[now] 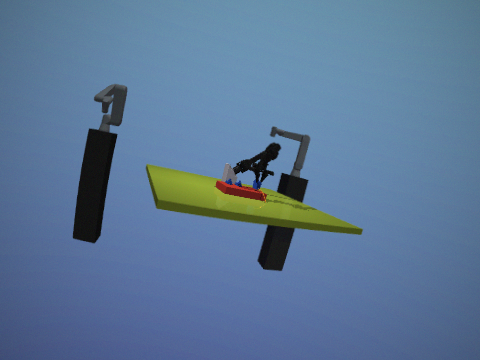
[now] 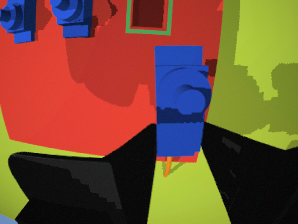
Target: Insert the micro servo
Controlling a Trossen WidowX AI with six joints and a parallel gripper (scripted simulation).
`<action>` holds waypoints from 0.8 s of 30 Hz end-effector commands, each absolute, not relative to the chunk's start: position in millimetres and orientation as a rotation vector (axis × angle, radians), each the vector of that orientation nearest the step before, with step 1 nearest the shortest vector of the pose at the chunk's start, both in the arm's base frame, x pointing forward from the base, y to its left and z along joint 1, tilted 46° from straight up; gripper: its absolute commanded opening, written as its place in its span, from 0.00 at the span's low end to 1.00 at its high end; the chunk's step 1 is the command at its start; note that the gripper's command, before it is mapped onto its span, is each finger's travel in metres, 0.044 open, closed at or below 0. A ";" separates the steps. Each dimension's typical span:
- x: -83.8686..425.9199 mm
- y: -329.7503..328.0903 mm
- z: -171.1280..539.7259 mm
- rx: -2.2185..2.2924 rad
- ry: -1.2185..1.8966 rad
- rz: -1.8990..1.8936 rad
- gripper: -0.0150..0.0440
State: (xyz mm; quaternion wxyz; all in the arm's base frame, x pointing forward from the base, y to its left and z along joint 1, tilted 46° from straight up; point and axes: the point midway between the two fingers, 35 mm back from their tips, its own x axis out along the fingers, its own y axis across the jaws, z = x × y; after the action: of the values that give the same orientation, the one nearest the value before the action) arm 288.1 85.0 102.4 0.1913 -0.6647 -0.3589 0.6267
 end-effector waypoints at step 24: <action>277.7 59.5 99.3 -1.884 -1.003 1.752 0.25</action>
State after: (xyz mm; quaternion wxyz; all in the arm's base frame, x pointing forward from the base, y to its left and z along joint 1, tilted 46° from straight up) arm 277.1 68.6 106.5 0.1894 -0.6678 -0.3595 0.6237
